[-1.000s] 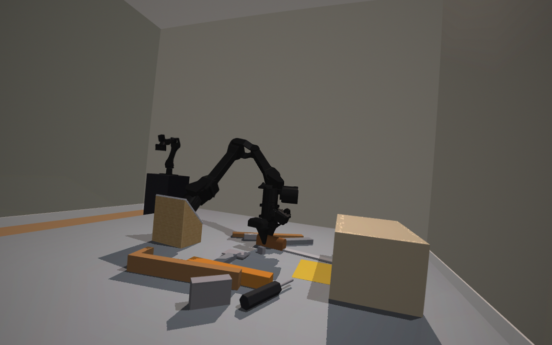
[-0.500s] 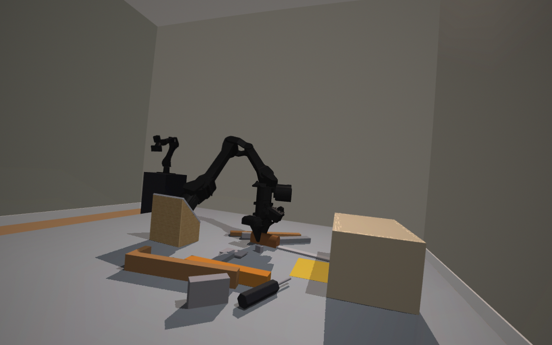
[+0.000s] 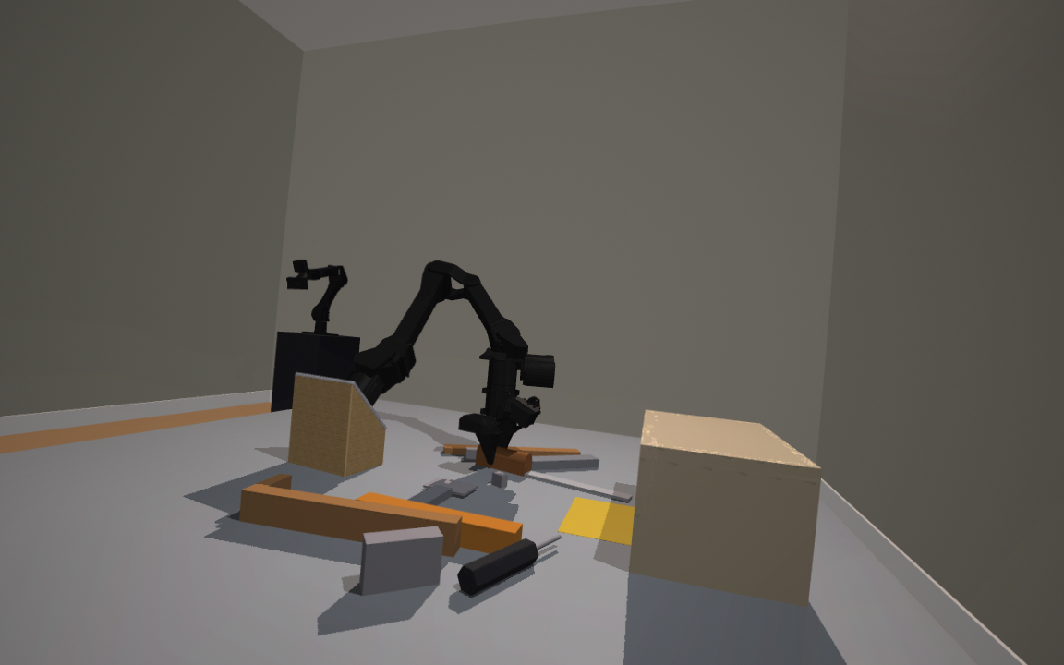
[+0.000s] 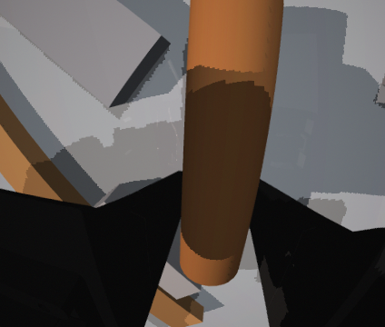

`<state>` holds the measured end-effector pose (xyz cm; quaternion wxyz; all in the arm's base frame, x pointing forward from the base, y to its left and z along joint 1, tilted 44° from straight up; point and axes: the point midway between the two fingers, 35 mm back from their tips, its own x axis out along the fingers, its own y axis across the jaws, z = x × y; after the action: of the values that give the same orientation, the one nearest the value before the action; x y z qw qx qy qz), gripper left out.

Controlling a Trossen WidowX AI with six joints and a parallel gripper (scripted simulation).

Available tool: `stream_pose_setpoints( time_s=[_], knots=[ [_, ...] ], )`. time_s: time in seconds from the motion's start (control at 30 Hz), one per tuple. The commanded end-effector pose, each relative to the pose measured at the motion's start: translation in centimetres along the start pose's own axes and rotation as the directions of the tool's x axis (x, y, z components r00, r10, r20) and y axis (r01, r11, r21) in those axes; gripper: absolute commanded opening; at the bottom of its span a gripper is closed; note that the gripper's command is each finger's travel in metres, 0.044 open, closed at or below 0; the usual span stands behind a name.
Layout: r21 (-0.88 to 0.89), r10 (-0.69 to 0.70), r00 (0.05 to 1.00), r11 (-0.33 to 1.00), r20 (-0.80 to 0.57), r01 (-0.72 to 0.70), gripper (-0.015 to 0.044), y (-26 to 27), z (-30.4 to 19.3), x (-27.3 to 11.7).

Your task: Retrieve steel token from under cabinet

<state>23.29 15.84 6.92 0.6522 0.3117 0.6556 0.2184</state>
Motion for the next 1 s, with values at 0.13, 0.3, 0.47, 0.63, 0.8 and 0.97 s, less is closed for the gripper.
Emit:
stream_pose_setpoints(
  time_s=[0.13,0.3,0.47,0.63,0.8,0.97],
  knots=[
    [0.002,0.0,1.0,1.0,-0.002,0.0,0.0,0.0,-0.5,0.0],
    [-0.008,-0.001,1.0,1.0,-0.001,0.001,0.0,-0.2,-0.4,0.0],
    [-0.024,-0.002,1.0,1.0,-0.002,0.002,0.0,-0.7,-0.4,-0.1],
    [-0.04,-0.003,1.0,0.999,-0.003,0.003,0.0,-1.2,-0.4,-0.1],
    [-0.053,-0.004,1.0,0.999,-0.003,0.004,0.0,-1.8,-0.4,-0.2],
    [-0.063,-0.005,1.0,0.998,-0.004,0.004,0.0,-2.4,-0.4,-0.2]
  ],
)
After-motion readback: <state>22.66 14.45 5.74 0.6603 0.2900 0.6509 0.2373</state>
